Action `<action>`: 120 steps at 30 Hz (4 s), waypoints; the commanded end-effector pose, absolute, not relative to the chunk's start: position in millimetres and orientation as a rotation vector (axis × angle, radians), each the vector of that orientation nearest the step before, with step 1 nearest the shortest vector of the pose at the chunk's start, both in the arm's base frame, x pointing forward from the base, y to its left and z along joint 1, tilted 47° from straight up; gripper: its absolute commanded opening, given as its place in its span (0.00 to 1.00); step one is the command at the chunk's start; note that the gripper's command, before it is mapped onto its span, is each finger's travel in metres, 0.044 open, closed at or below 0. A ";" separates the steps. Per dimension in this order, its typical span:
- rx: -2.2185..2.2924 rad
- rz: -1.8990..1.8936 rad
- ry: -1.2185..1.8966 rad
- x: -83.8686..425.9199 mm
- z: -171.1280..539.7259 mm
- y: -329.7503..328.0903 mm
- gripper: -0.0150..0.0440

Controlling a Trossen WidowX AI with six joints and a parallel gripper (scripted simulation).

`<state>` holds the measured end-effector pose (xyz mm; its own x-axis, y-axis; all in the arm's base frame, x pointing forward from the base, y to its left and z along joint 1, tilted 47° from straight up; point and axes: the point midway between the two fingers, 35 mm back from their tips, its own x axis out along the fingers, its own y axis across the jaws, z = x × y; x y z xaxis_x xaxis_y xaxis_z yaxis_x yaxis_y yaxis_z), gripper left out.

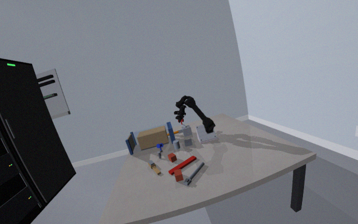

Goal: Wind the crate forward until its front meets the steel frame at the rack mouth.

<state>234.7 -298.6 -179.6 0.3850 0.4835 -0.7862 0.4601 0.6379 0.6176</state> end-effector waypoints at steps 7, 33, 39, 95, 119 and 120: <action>0.945 0.071 1.202 263.2 -165.9 -282.0 0.25; 0.947 0.073 1.202 284.8 -147.1 -263.3 0.25; 0.948 0.073 1.202 288.4 -142.1 -258.4 0.25; 0.952 0.076 1.202 293.2 -92.1 -207.7 0.25; 0.954 0.076 1.204 279.4 -72.8 -187.8 0.25; 0.954 0.076 1.204 278.4 -71.9 -186.8 0.25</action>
